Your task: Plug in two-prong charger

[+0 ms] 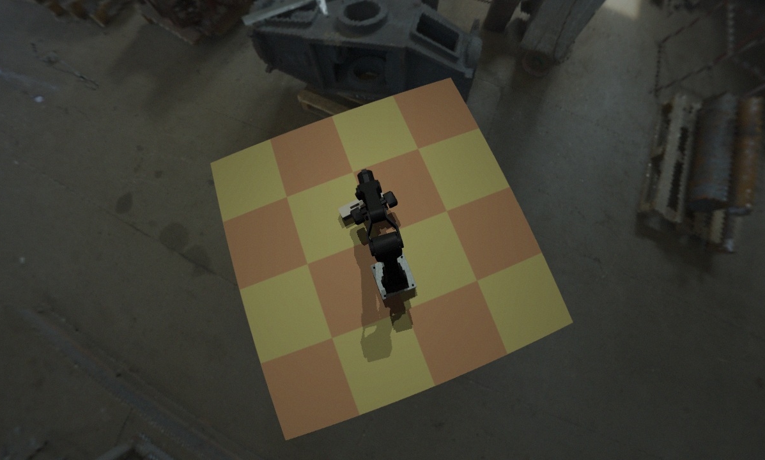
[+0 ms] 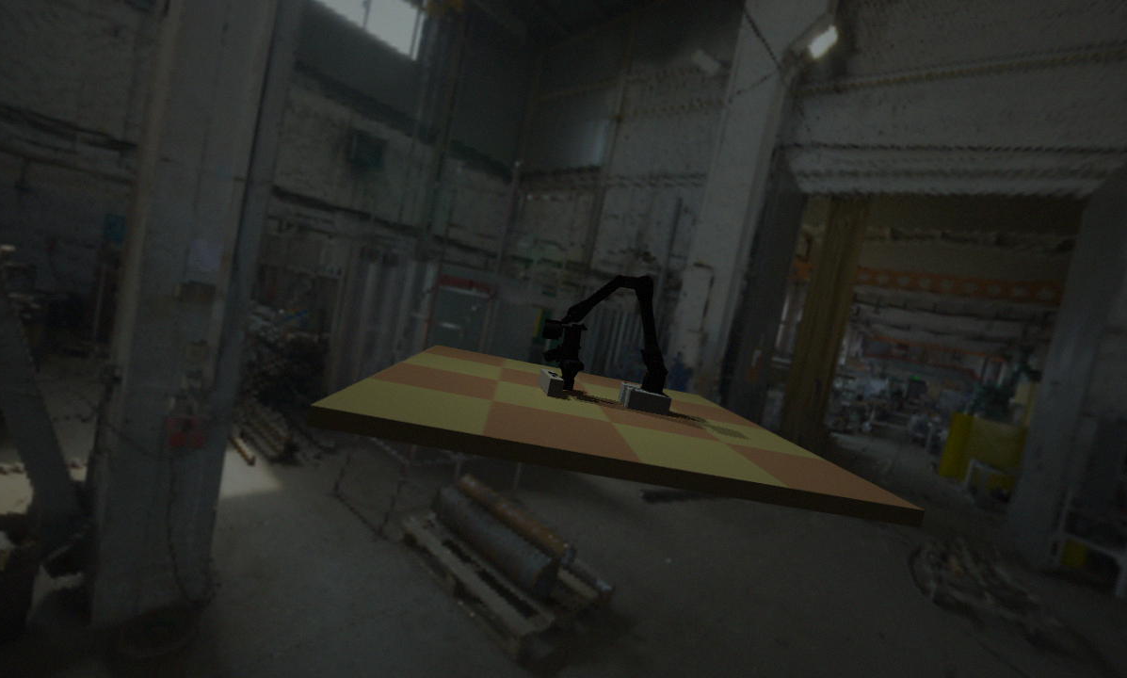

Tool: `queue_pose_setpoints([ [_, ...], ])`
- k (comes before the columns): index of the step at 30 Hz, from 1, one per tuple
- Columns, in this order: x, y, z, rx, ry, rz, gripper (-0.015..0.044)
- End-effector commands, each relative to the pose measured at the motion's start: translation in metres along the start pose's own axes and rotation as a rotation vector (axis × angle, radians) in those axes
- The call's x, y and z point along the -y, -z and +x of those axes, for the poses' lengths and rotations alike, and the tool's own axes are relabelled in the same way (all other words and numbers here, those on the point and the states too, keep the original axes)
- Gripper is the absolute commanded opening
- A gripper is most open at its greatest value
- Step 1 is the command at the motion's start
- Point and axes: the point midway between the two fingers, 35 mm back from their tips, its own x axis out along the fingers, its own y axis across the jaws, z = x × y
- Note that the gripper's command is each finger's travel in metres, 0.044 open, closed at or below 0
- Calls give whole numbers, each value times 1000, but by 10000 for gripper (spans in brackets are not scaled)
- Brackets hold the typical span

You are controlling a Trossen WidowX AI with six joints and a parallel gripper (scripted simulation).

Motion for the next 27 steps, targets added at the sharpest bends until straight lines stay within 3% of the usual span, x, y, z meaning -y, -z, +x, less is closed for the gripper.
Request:
queue_pose_setpoints([
  [1, 1, -2, -1, 0, 2, 2, 0],
  [27, 1, -9, -1, 1, 2, 2, 0],
])
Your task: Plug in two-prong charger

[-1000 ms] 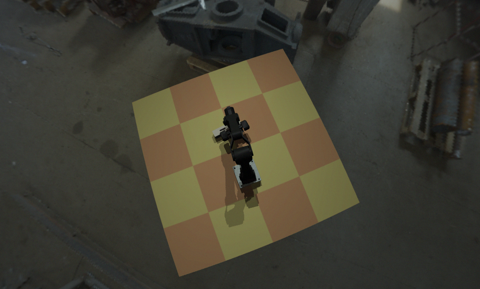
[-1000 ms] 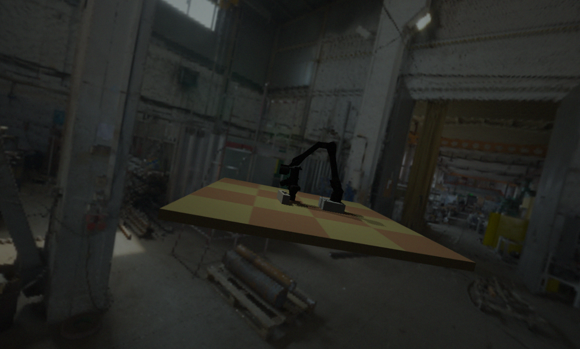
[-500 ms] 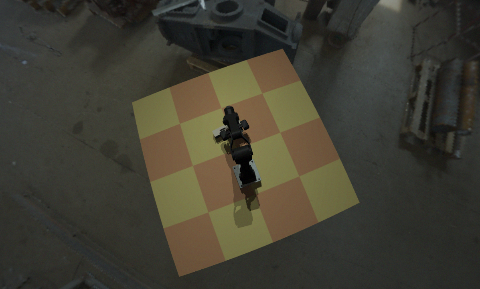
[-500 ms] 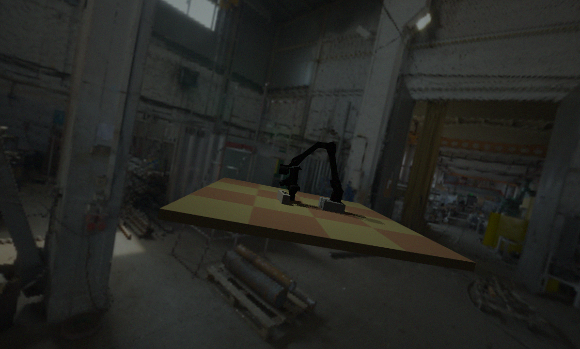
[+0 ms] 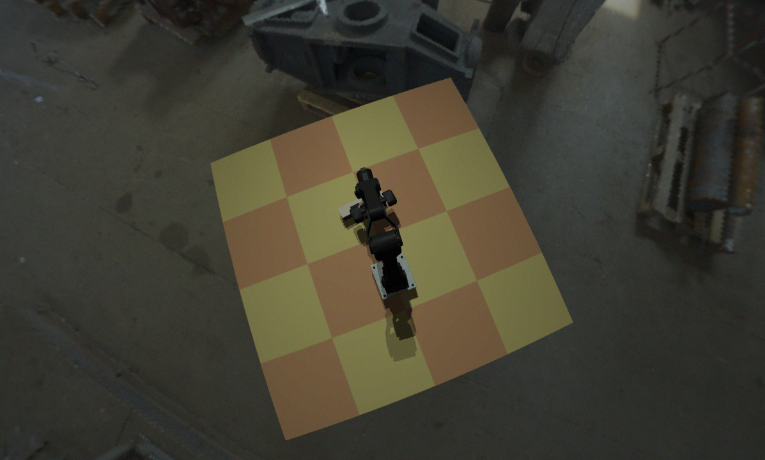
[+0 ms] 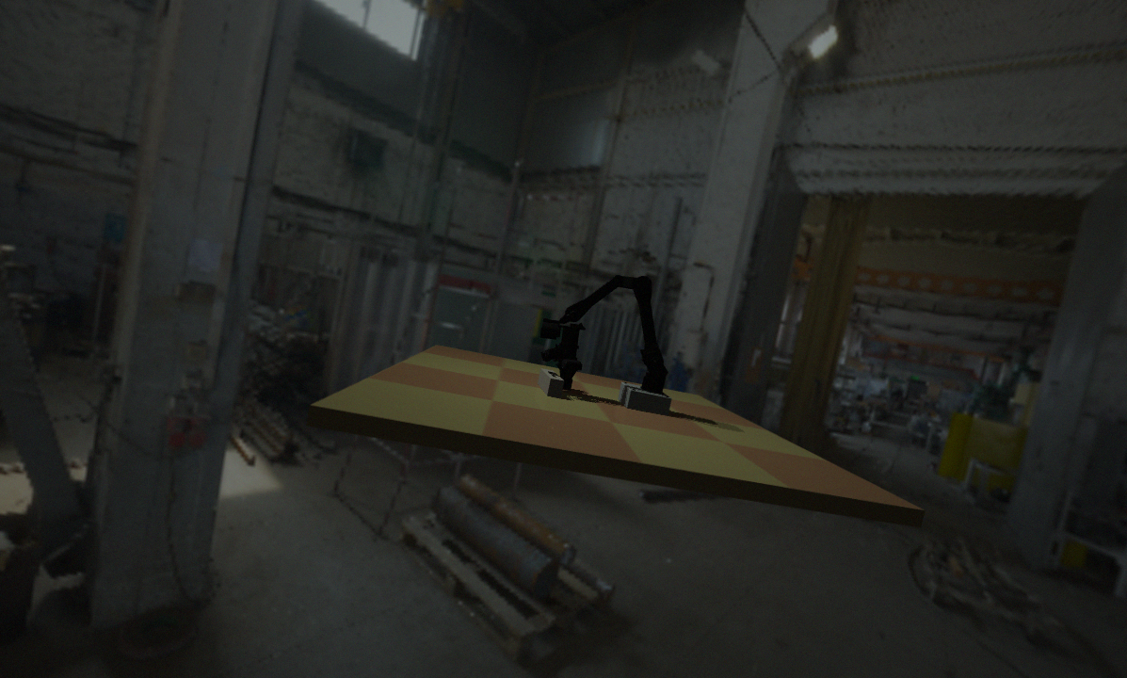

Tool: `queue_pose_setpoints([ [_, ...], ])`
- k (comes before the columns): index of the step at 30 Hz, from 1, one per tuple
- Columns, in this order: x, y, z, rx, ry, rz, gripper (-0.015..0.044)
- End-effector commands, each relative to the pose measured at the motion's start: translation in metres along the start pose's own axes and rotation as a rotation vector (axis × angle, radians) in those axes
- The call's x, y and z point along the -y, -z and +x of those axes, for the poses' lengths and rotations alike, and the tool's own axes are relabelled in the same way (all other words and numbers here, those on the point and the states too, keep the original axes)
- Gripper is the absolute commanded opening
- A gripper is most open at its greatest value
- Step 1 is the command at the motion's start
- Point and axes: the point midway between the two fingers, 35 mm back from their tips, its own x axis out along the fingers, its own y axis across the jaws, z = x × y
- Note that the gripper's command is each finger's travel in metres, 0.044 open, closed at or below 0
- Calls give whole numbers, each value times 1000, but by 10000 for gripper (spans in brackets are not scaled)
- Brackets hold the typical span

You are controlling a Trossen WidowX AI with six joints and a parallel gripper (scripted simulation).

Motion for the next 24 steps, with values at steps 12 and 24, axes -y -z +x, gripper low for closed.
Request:
queue_pose_setpoints([
  [12, 1, -5, -1, 2, 2, 5, 0],
  [24, 1, -8, -2, 2, 2, 5, 0],
])
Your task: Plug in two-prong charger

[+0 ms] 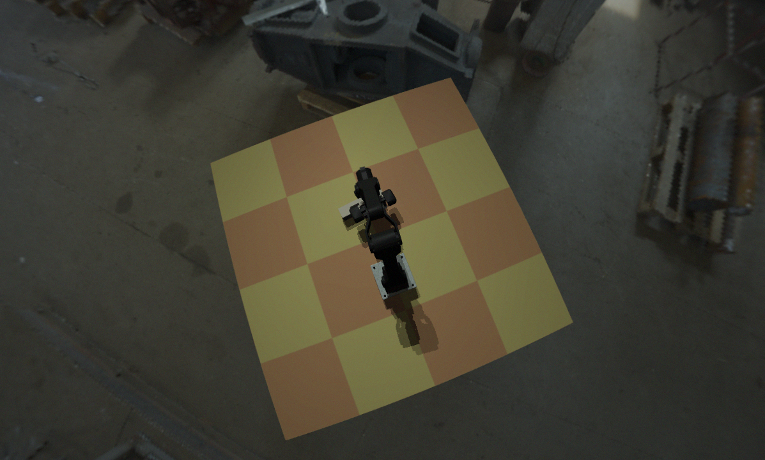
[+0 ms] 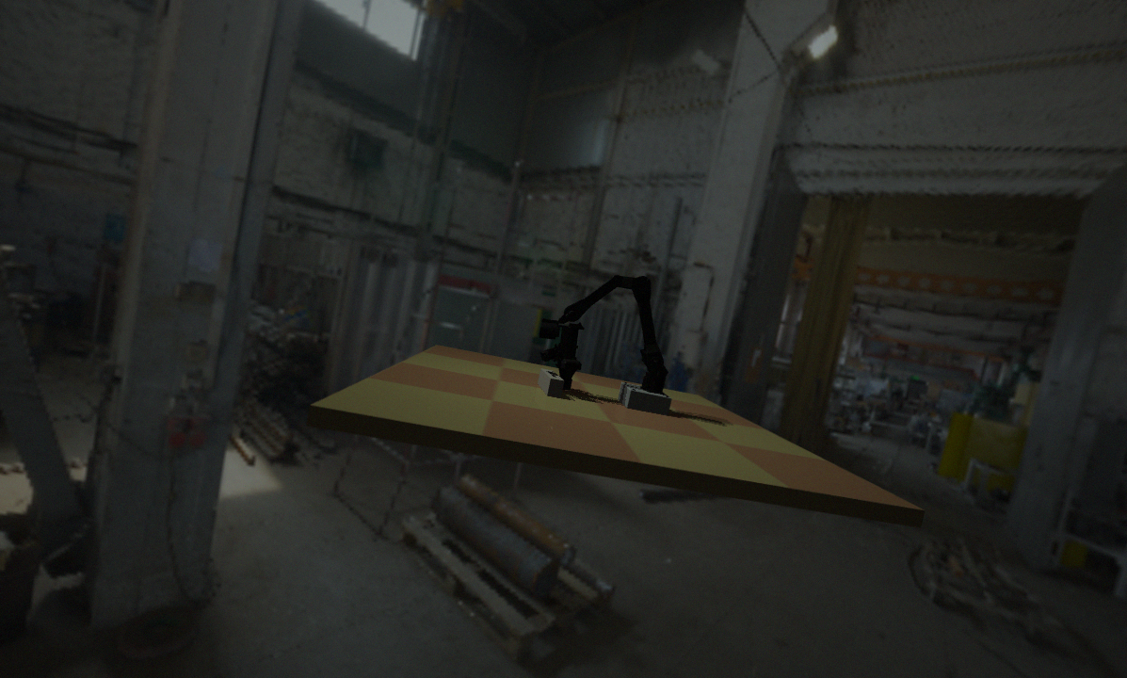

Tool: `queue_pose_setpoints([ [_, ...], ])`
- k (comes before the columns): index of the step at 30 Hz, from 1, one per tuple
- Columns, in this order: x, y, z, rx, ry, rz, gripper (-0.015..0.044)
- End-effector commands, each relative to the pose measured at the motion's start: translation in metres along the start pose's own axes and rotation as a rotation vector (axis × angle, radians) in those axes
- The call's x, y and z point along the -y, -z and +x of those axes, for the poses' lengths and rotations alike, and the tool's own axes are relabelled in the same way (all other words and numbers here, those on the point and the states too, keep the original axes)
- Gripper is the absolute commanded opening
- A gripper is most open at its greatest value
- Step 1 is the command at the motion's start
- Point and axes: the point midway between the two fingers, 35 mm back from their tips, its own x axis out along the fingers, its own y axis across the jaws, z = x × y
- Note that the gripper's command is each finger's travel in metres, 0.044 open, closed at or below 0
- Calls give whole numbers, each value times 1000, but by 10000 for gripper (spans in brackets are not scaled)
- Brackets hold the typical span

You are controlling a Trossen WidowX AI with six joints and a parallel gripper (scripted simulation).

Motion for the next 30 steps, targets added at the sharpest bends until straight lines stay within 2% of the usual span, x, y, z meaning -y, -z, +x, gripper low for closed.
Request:
queue_pose_setpoints([
  [1, 1, -6, -1, 13, 4, 5, 0],
  [30, 1, -17, -1, 13, 4, 5, 0],
])
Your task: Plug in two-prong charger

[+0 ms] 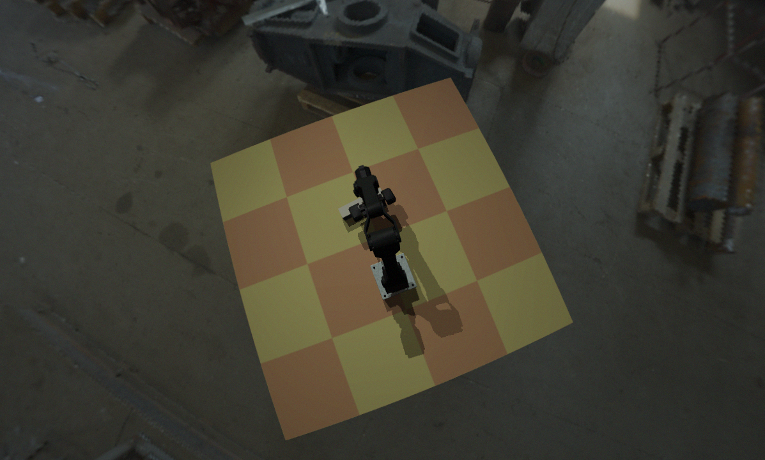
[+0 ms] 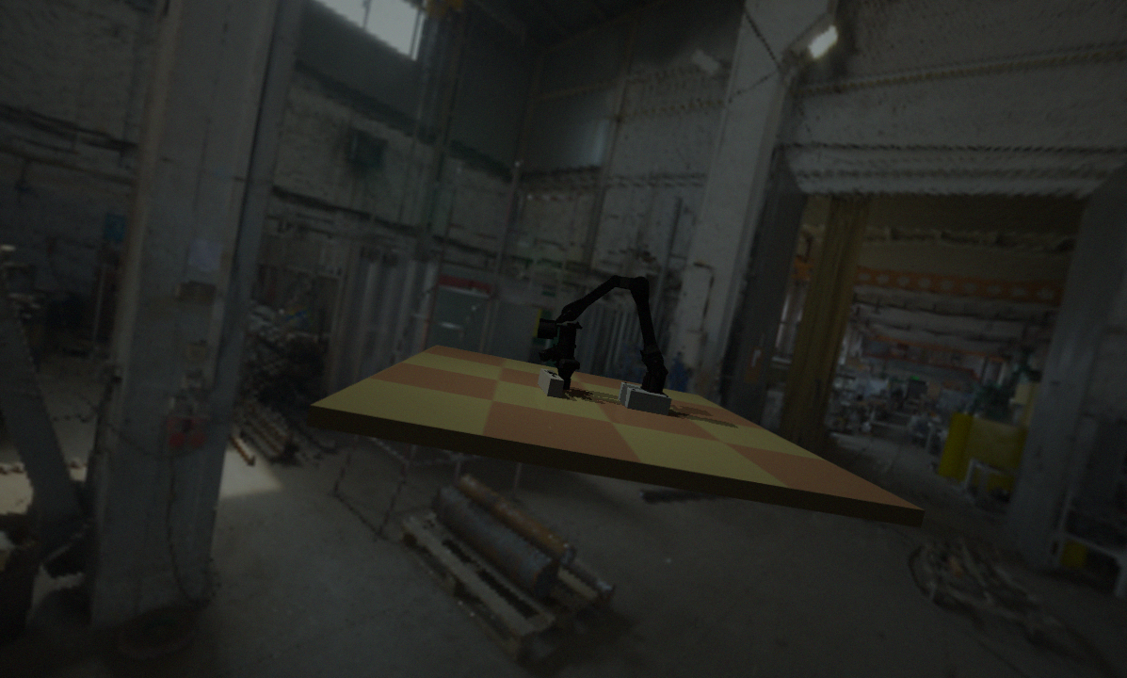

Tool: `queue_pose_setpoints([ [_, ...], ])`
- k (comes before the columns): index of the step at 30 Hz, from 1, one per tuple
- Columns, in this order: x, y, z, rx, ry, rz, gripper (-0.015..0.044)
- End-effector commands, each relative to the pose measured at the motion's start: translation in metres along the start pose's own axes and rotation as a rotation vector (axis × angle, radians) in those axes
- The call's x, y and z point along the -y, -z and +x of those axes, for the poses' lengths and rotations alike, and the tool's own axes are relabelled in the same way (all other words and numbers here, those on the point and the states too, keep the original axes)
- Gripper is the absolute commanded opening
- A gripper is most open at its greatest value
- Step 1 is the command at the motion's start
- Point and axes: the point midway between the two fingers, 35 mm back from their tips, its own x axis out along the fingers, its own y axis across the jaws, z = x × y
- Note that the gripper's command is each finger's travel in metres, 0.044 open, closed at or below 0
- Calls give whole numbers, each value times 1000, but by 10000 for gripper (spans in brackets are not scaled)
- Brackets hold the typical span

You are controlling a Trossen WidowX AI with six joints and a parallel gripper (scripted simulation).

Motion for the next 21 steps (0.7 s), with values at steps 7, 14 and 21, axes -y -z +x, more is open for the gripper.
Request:
queue_pose_setpoints([
  [7, 1, -15, 0, 33, 1, 4, 0],
  [14, 1, -15, 0, 33, 1, 4, 0],
  [21, 0, -4, 1, -1, -1, 2, 0],
])
